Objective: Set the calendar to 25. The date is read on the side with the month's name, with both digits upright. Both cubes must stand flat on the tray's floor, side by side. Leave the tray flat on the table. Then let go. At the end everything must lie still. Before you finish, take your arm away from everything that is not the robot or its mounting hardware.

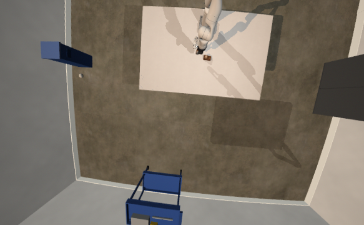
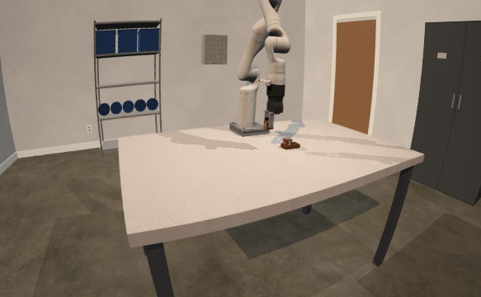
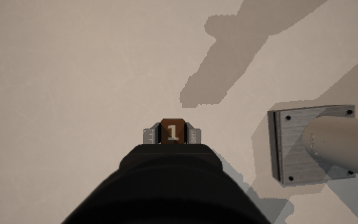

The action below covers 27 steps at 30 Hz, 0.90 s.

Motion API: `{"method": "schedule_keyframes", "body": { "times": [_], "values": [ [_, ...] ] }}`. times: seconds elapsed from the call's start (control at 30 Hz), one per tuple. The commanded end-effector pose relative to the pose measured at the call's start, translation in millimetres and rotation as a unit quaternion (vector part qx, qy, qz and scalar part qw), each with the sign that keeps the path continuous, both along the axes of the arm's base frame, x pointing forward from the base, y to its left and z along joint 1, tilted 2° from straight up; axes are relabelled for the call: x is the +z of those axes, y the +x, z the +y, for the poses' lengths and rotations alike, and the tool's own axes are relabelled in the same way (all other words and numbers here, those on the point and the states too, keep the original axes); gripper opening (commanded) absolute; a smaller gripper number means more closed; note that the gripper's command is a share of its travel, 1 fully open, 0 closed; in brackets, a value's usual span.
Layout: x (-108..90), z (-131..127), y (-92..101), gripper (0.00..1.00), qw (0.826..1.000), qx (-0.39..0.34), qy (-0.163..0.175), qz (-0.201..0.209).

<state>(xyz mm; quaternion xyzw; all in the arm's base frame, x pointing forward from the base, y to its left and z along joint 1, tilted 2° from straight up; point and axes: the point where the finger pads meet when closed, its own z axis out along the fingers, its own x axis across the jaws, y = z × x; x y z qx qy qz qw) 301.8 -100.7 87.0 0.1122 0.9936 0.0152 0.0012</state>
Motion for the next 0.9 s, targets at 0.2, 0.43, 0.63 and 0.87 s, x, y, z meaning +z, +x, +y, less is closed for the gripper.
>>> {"method": "schedule_keyframes", "body": {
  "times": [0.2,0.43,0.63,0.87],
  "values": [
    [8.5,2,5.5,0.6,1.0,0.003,0.0,-0.01],
    [8.6,3,5.8,0.6,1.0,0.003,0.0,-0.01],
    [12.1,32,16.7,0.6,1.0,0.006,0.0,-0.009],
    [18.1,83,28.1,0.6,1.0,0.009,0.0,-0.01]
  ]
}}
